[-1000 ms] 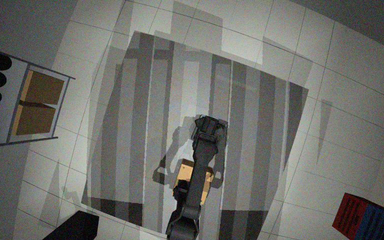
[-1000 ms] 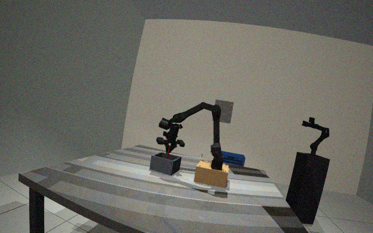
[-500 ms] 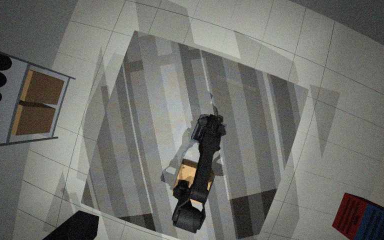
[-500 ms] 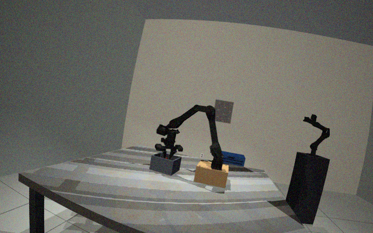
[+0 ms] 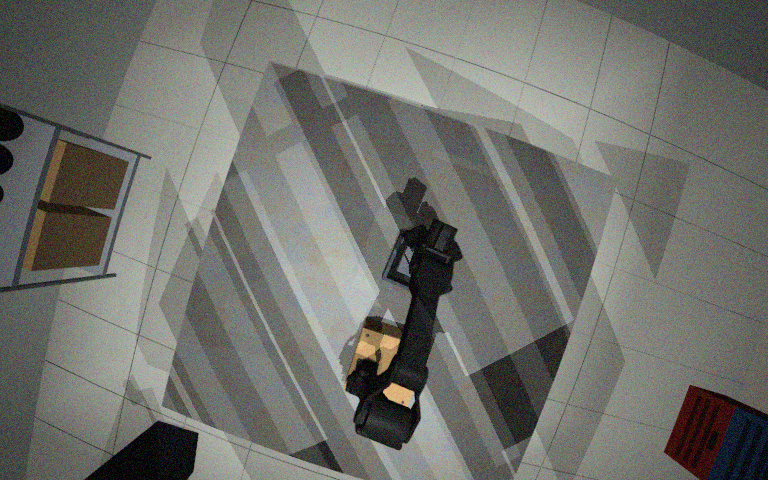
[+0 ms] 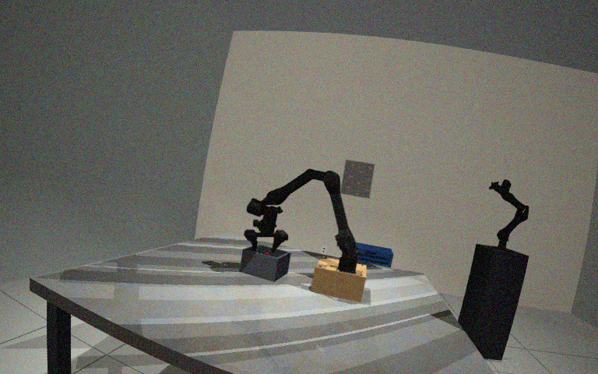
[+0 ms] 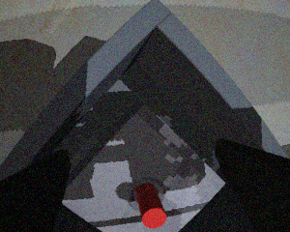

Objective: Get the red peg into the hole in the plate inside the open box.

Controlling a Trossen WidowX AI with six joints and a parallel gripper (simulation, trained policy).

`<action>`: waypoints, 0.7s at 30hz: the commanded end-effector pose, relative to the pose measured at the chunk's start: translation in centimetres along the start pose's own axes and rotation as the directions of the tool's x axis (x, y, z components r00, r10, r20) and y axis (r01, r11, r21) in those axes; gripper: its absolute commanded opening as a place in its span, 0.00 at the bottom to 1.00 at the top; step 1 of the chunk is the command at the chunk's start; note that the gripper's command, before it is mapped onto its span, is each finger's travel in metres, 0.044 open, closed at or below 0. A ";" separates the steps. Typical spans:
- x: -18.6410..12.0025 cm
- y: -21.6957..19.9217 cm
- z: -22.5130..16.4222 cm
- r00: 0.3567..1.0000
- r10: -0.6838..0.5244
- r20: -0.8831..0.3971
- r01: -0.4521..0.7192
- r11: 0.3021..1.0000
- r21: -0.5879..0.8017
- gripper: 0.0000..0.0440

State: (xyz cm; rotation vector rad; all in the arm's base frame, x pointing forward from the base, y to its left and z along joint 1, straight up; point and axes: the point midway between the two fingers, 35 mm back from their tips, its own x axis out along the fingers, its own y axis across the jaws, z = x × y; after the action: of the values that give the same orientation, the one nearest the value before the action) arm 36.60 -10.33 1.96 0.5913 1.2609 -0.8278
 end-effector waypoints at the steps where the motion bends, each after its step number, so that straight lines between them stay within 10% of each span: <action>1: -0.1 0.8 2.8 0.997 0.025 0.073 -0.026 0.999 0.019 1.00; 21: -1.2 0.4 6.9 0.984 0.034 0.176 -0.046 0.997 0.060 1.00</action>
State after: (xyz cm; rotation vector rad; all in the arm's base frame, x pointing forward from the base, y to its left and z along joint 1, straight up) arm 36.89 -10.86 2.48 0.5351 1.3039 -0.7880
